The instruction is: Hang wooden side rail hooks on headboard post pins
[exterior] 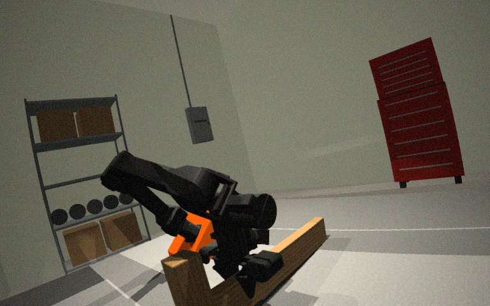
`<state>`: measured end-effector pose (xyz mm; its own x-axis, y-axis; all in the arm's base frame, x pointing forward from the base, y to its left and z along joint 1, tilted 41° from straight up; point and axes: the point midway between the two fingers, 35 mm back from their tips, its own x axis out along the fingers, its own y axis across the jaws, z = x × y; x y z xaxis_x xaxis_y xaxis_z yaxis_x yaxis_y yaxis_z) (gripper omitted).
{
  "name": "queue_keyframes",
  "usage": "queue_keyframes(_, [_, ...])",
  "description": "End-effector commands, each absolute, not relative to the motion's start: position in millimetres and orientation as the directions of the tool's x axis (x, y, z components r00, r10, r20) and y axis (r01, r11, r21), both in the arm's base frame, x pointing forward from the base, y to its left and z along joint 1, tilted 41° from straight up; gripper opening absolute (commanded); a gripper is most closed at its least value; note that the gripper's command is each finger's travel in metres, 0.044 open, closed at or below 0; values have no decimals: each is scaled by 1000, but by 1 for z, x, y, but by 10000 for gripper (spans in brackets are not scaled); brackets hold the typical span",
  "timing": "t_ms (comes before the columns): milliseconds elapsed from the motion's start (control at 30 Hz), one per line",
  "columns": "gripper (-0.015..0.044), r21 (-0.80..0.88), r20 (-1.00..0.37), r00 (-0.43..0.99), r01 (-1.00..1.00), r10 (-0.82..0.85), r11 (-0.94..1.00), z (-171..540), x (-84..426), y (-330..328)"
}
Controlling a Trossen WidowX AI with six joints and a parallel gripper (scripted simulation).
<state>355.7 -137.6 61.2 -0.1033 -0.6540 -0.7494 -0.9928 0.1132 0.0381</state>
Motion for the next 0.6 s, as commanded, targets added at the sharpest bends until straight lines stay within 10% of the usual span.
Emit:
queue_keyframes(0, [0,20,-750,-85,-994,-656,106,67,358,-137])
queue_keyframes(567, [0,20,-750,-85,-994,-656,106,68,356,-138])
